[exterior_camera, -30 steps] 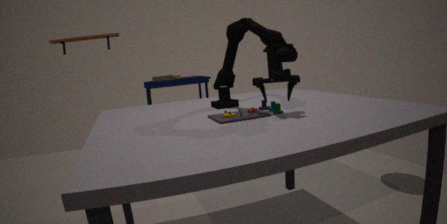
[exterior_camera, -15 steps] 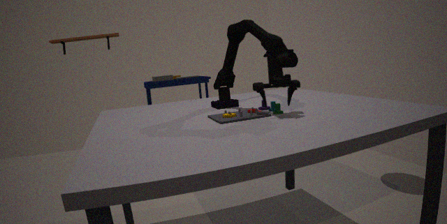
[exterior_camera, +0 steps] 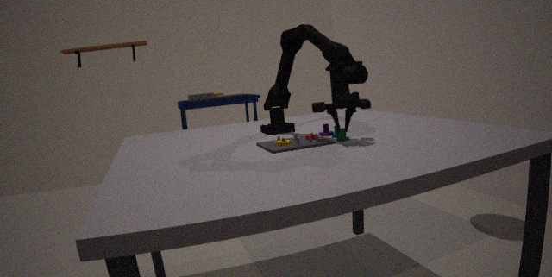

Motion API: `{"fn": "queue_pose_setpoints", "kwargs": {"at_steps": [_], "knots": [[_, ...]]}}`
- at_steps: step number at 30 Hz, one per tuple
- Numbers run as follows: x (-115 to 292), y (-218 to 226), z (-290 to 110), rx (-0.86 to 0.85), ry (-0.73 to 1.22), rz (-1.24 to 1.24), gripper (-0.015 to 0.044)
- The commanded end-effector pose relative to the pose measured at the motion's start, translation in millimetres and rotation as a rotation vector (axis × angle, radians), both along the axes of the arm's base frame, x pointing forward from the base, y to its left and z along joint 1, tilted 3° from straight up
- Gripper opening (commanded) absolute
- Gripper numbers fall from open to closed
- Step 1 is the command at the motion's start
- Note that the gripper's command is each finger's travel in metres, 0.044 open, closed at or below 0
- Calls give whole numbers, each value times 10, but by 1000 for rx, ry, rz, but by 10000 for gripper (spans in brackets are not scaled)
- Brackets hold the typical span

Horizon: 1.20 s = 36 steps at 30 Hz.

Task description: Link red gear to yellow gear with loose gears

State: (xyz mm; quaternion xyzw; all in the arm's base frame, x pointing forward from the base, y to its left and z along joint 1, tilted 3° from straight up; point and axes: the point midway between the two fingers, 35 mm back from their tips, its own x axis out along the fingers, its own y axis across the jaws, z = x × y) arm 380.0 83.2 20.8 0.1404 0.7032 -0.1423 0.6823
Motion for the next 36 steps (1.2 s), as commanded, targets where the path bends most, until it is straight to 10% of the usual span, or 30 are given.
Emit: {"fn": "queue_pose_setpoints", "kwargs": {"at_steps": [1, 36], "knots": [[0, 5, -5, 3, 1, -3, 53], [101, -5, 629, 4, -2, -6, 0]]}}
